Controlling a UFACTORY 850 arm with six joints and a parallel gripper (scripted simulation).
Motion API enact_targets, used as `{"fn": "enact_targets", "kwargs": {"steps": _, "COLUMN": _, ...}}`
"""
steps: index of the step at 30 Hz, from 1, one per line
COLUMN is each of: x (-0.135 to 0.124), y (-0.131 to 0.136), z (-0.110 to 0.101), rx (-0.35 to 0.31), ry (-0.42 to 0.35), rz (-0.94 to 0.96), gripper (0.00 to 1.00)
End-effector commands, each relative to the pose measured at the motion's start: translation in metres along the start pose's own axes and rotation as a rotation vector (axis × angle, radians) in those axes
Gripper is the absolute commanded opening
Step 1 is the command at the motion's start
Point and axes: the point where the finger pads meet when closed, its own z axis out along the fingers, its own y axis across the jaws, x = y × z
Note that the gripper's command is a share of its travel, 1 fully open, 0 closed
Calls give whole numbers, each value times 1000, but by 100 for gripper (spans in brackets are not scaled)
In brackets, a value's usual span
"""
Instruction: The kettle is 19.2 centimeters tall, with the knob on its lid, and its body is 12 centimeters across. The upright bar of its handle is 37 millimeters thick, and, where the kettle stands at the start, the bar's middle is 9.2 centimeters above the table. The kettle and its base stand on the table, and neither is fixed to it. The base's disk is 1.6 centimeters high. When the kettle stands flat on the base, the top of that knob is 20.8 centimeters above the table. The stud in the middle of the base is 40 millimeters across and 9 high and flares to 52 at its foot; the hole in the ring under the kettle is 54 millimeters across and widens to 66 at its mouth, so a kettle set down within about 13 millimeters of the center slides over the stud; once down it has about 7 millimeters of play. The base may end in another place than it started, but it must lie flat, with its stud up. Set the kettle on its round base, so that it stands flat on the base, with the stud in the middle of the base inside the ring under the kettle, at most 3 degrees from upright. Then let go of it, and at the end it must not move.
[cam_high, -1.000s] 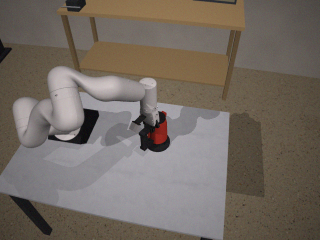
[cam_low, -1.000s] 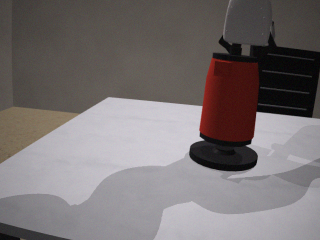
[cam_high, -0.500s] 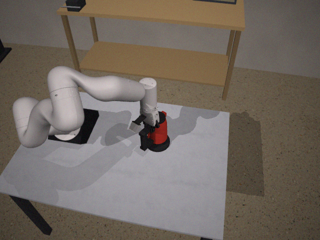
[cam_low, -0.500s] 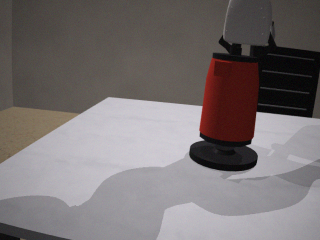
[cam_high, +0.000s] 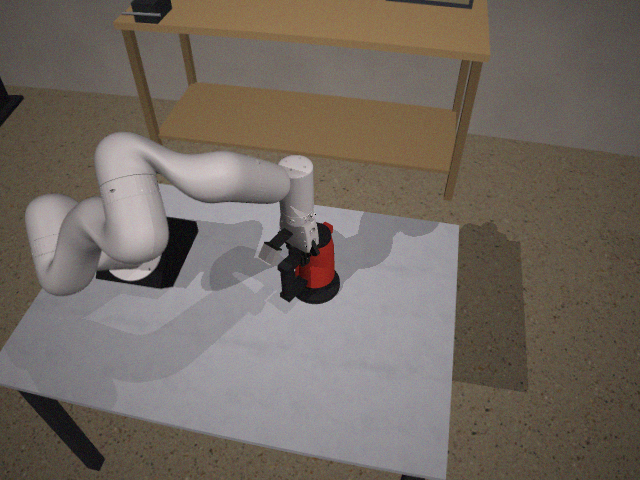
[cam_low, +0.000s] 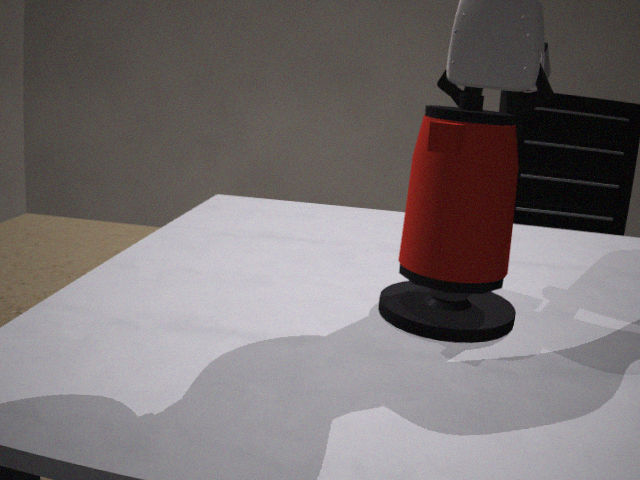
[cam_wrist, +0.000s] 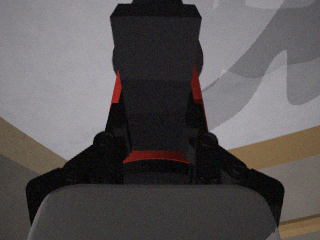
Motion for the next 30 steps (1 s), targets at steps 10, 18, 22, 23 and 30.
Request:
{"fn": "enact_targets", "kwargs": {"steps": 10, "x": 0, "y": -1, "z": 0, "rx": 1, "ry": -1, "rz": 1, "gripper": 0}}
{"fn": "enact_targets", "kwargs": {"steps": 18, "x": -1, "y": -1, "z": 12, "rx": 1, "ry": -1, "rz": 1, "gripper": 0}}
{"fn": "enact_targets", "kwargs": {"steps": 22, "x": -1, "y": -1, "z": 15, "rx": 1, "ry": -1, "rz": 1, "gripper": 0}}
{"fn": "enact_targets", "kwargs": {"steps": 23, "x": -1, "y": -1, "z": 17, "rx": 1, "ry": -1, "rz": 1, "gripper": 0}}
{"fn": "enact_targets", "kwargs": {"steps": 30, "x": -1, "y": -1, "z": 20, "rx": 1, "ry": -1, "rz": 1, "gripper": 0}}
